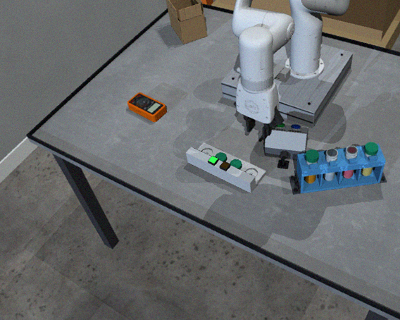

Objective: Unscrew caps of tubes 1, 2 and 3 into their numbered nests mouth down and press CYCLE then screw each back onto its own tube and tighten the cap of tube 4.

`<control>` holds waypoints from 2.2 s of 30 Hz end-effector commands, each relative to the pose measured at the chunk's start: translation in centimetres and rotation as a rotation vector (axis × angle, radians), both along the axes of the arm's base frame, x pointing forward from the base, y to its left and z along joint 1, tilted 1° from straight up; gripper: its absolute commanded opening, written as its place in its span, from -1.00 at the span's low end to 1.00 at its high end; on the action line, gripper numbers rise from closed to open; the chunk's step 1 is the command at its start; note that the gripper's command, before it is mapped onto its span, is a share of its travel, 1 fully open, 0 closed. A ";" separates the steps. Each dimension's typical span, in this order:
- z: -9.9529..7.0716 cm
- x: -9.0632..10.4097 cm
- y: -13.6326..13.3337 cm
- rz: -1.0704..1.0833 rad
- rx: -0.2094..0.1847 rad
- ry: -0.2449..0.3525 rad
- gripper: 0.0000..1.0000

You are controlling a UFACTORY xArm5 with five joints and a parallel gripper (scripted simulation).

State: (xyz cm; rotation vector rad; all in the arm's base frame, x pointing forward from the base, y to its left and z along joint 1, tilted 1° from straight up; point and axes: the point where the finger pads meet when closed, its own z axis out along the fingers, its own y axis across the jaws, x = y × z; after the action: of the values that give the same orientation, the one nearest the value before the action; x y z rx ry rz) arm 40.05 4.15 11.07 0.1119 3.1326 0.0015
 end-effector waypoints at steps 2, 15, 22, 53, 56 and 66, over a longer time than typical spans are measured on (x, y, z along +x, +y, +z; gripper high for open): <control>0.0 1.5 -3.2 0.003 0.016 0.001 -0.08; 0.0 2.9 -6.6 0.003 0.016 0.001 -0.08; -1.0 2.9 -6.6 0.003 0.016 0.001 -0.08; -13.0 3.1 -6.4 0.003 0.016 0.002 -0.08; -13.0 3.1 -6.4 0.003 0.016 0.002 -0.08; -13.3 3.0 -6.4 0.003 0.016 0.002 -0.08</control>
State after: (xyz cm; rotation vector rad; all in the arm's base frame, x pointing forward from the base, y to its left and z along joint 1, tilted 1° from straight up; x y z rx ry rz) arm 42.98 -2.22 -2.07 0.1071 3.1380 -0.0001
